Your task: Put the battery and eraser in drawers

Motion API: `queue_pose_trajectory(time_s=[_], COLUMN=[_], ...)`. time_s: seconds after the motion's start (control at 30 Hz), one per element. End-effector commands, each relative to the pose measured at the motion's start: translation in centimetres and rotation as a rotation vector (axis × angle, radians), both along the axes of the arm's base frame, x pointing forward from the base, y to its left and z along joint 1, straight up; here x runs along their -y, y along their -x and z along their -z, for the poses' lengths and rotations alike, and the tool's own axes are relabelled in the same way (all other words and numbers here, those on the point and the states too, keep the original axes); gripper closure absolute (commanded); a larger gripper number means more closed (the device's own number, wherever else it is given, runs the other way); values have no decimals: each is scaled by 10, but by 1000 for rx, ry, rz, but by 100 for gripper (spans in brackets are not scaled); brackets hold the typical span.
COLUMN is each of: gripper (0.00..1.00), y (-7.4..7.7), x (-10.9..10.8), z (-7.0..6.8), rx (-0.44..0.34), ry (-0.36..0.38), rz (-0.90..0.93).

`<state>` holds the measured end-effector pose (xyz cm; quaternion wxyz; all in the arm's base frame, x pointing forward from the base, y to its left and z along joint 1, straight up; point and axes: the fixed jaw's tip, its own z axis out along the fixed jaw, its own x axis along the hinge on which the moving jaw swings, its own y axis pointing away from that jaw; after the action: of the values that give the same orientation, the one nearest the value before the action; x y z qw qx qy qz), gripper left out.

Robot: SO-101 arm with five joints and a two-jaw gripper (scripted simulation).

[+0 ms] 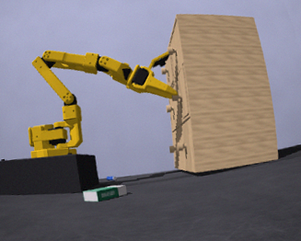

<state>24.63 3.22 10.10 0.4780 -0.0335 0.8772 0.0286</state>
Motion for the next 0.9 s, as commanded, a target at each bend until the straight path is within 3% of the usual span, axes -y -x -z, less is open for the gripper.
queue_pose_trajectory(time_s=[0.0, 0.47, 0.87], gripper=[79, 79, 79], y=[-3, -3, -4], x=[3, 3, 3], z=[7, 12, 8], rx=[-34, -57, -40], ry=[5, 7, 5], rz=[11, 12, 12])
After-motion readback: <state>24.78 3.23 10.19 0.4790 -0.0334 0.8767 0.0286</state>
